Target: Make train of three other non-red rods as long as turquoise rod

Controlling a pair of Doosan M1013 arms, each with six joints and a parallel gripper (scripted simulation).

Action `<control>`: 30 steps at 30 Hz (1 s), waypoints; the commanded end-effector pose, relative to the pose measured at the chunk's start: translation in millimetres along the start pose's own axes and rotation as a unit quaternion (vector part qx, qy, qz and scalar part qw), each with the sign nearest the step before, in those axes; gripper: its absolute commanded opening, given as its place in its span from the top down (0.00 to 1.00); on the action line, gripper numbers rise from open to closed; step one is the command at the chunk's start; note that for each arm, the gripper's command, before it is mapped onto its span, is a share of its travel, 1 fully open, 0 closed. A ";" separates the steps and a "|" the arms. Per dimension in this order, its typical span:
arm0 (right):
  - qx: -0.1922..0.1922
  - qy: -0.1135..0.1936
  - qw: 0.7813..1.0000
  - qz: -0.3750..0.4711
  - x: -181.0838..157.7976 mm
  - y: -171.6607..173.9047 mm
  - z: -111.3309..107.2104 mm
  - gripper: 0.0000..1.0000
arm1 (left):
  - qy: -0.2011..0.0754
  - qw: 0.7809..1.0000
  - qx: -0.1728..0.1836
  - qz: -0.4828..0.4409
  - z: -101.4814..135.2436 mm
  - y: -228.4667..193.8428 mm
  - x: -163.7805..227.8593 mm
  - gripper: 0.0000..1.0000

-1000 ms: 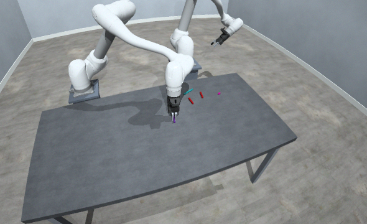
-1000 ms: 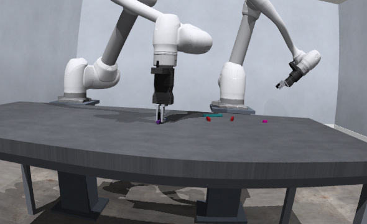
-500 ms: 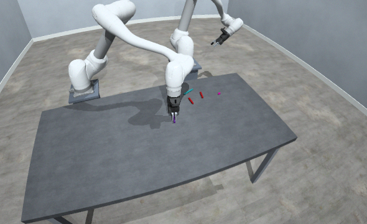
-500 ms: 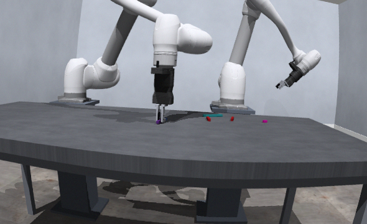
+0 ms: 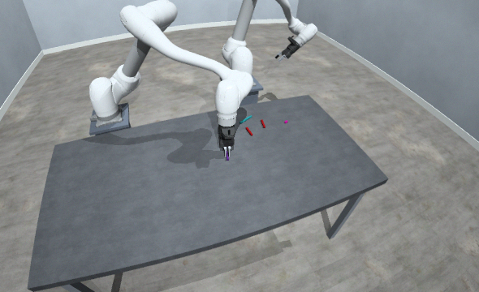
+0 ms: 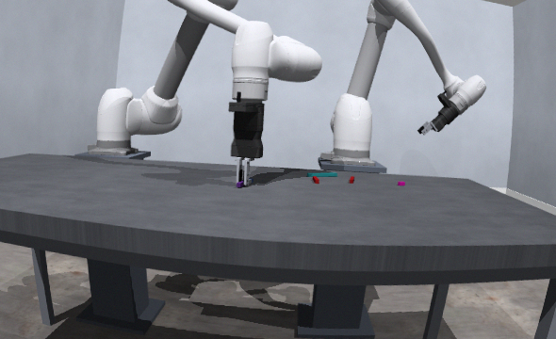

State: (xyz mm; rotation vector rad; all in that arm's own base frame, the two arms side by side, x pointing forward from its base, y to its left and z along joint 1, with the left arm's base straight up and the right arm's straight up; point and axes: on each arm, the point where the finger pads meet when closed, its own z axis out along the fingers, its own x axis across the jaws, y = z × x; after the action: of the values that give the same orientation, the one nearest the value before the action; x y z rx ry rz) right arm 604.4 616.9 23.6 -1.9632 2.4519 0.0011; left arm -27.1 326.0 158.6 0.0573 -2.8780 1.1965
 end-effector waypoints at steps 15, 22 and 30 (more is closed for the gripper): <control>0.001 0.000 1.000 0.005 2.1 -1.4 0.5 0.76 | 0.000 1.000 -0.001 -0.001 1.6 -1.8 2.5 0.00; 0.001 -0.001 1.000 0.004 1.7 1.0 -0.2 0.76 | 0.000 1.000 -0.001 -0.001 1.6 -1.8 2.5 0.00; 0.001 -0.001 1.000 0.004 1.5 1.4 -0.2 0.76 | 0.000 1.000 -0.001 -0.001 1.6 -1.8 2.5 0.00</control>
State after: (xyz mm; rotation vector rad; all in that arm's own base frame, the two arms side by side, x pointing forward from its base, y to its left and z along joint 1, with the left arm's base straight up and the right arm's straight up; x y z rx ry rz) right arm 602.9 615.5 22.0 -1.9609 2.4562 0.0008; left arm -27.1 326.0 158.6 0.0573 -2.8780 1.1965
